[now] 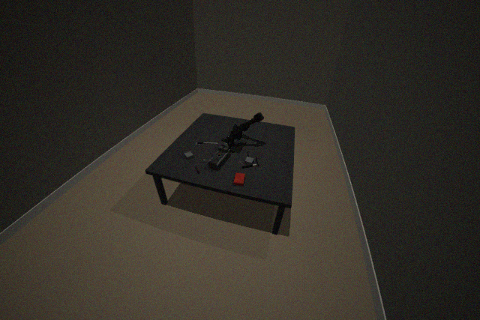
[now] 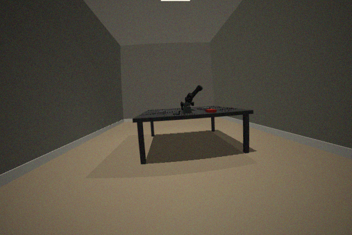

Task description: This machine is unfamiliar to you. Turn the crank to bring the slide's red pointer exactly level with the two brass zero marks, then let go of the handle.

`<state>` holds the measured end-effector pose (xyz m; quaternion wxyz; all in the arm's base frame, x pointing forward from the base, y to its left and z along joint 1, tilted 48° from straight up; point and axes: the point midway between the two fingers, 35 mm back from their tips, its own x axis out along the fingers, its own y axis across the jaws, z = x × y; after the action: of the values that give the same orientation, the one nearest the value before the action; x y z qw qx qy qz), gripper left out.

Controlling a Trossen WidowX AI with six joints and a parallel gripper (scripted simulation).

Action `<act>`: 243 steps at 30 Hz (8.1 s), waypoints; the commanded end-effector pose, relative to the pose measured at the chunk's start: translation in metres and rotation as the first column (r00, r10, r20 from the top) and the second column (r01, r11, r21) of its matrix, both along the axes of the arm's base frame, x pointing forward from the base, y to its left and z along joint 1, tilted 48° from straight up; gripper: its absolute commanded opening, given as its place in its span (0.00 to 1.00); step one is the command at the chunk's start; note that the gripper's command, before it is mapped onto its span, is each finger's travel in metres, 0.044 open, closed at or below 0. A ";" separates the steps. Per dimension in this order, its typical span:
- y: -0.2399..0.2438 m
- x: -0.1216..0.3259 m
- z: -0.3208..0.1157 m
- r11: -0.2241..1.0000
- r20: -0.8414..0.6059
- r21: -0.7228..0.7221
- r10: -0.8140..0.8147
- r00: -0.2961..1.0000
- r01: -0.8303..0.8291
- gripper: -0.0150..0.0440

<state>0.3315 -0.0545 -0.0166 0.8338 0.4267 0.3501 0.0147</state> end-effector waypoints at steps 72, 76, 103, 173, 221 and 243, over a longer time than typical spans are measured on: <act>-0.043 -0.007 0.041 1.000 0.016 0.001 0.015 1.000 -0.015 0.25; -0.044 -0.008 0.040 1.000 0.016 0.001 0.015 1.000 -0.015 0.25; -0.051 -0.011 0.031 1.000 0.016 0.000 0.015 1.000 -0.015 0.25; -0.037 -0.012 -0.017 1.000 0.017 0.000 0.015 1.000 -0.015 0.25; -0.006 -0.002 -0.012 1.000 0.017 0.003 0.015 1.000 -0.015 0.25; 0.000 0.000 -0.006 1.000 0.017 0.003 0.015 1.000 -0.015 0.25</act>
<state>0.3290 -0.0616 -0.0274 0.8343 0.4279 0.3475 0.0117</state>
